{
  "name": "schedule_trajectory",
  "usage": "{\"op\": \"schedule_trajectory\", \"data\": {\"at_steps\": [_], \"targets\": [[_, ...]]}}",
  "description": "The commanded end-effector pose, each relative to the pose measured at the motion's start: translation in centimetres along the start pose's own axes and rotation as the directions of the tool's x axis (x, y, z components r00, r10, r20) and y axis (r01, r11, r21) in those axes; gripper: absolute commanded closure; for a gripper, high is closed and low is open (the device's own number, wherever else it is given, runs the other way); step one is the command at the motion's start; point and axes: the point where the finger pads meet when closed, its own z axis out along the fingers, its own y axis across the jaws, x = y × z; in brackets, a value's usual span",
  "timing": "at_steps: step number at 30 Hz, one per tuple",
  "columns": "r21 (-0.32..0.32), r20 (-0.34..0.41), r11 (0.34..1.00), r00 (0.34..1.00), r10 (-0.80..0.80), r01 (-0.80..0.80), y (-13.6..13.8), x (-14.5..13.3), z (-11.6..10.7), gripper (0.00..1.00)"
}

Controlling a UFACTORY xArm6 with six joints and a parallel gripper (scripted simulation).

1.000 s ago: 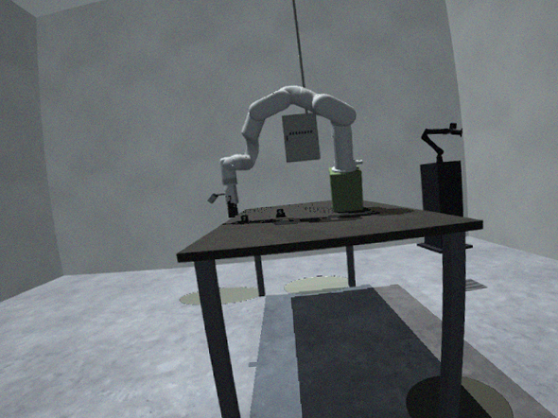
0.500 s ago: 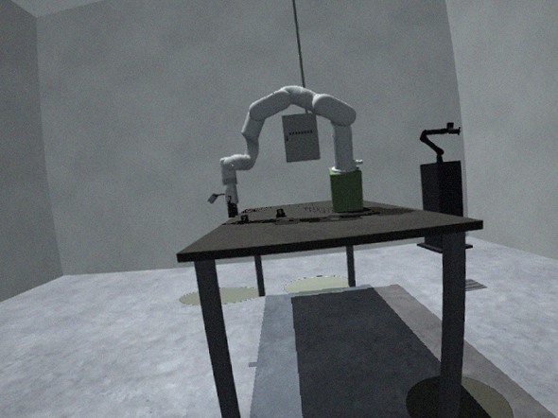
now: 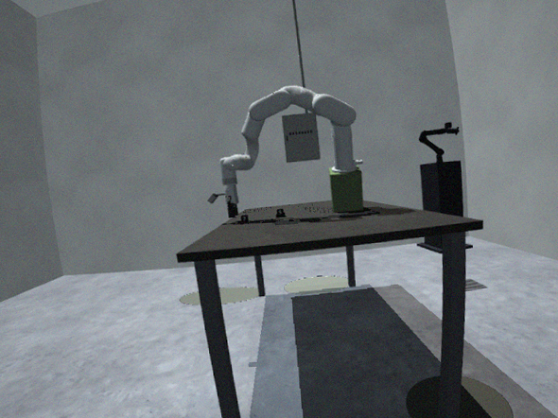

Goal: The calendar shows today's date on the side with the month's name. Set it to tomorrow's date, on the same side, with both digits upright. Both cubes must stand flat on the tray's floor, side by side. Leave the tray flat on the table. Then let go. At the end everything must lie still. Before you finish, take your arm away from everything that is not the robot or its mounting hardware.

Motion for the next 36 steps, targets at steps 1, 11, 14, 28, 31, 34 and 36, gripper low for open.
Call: {"op": "schedule_trajectory", "data": {"at_steps": [1,11,14,28,31,34,36], "targets": [[0.000,-0.005,1.000,1.000,0.000,0.000,0.0,0.2,-0.2,0.00],[0.000,-0.005,1.000,1.000,0.000,0.000,0.0,0.2,-1.8,0.00],[0.000,-0.005,1.000,1.000,0.000,0.000,0.0,0.2,-3.1,0.00],[0.000,-0.005,1.000,1.000,0.000,0.000,0.0,0.2,-6.2,0.00],[0.000,-0.005,1.000,1.000,0.000,0.000,0.0,0.2,-6.2,0.00],[0.000,-0.005,1.000,1.000,0.000,0.000,0.0,0.2,-6.2,0.00],[0.000,-0.005,1.000,1.000,0.000,0.000,0.0,0.2,-6.2,0.00]]}}
